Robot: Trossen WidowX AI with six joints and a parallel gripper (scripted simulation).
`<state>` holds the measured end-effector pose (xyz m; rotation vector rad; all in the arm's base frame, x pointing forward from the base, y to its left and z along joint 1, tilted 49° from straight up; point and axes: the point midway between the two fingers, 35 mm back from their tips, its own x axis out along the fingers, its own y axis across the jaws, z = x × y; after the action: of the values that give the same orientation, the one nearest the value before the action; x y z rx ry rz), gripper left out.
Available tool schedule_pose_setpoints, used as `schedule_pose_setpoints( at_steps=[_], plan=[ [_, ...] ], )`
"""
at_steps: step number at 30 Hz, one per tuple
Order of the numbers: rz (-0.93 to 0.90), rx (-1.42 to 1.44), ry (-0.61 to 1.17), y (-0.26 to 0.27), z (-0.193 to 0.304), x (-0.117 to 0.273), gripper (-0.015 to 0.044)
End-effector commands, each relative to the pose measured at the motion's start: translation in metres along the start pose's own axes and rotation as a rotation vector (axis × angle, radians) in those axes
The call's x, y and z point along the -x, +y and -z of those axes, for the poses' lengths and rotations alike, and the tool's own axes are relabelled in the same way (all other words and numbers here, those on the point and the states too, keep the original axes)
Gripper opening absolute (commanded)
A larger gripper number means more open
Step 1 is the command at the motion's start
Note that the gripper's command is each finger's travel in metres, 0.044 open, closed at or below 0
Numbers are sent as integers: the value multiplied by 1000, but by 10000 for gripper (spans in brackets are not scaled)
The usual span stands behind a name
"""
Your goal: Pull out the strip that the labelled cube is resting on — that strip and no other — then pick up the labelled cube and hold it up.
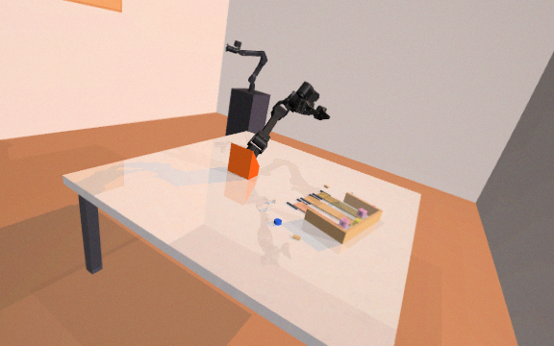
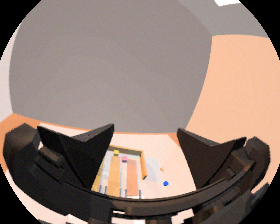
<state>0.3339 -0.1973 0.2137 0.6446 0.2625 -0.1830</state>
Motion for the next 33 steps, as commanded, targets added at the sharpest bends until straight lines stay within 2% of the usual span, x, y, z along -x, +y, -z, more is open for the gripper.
schedule_pose_setpoints(
  at_steps=[1,8,17,20,26,32,33],
  plan=[
    [-111,-16,186,2,62,-21,400],
    [-349,-73,491,21,171,-27,400],
    [-372,-81,517,23,180,-25,400],
    [-371,-92,576,30,182,-35,321],
    [-360,-118,821,65,196,-67,164],
    [-333,-115,1076,108,216,-83,6],
    [-327,-112,1119,116,220,-84,0]
  ],
)
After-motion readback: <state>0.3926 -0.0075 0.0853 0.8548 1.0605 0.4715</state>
